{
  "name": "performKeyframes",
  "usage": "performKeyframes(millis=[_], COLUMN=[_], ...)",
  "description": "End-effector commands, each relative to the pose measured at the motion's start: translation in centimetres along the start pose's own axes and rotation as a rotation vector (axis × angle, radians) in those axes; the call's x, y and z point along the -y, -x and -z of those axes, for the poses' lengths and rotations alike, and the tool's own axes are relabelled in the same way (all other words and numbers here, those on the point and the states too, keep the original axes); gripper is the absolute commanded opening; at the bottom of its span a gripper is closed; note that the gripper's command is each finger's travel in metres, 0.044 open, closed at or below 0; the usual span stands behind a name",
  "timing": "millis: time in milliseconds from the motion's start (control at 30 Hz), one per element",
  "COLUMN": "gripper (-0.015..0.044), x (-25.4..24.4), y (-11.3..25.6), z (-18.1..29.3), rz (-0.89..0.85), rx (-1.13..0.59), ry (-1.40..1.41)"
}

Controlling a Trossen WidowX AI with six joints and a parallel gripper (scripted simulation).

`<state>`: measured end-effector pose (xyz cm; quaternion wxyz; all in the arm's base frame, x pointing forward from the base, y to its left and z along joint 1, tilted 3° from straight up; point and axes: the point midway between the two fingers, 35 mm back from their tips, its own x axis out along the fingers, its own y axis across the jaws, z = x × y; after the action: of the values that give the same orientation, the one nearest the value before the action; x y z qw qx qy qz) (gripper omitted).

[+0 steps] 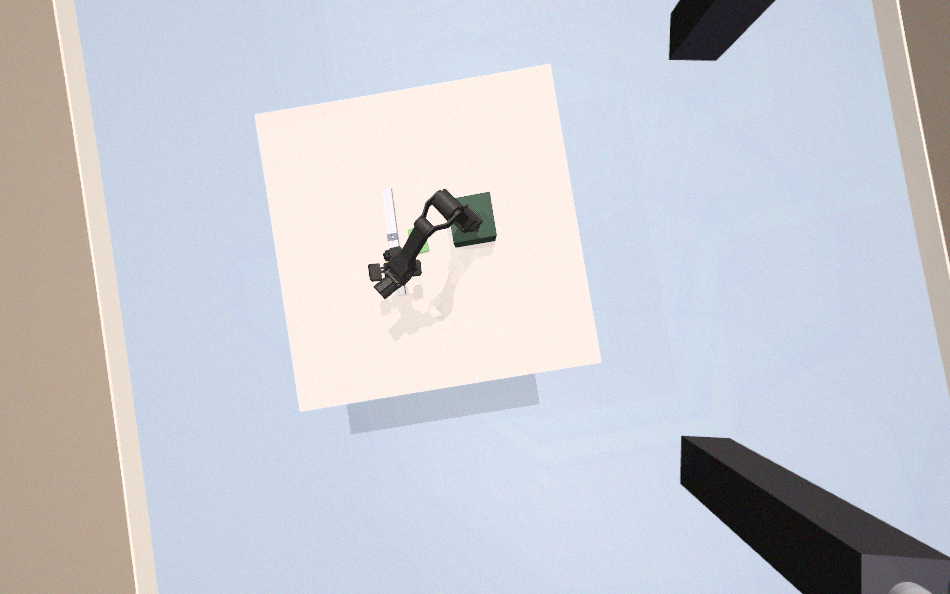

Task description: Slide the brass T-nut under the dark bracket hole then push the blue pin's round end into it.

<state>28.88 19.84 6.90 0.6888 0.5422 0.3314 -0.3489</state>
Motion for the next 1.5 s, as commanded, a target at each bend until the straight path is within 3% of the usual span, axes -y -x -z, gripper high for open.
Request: performKeyframes(millis=[0,1467], gripper=[-0.015,-0.015], x=[0.1,1.3], y=[0.1,0.5], z=[-0.1,-0.5], rz=[-0.02,-0.163], rx=[0.001,-0.008], ry=[-0.01,-0.067])
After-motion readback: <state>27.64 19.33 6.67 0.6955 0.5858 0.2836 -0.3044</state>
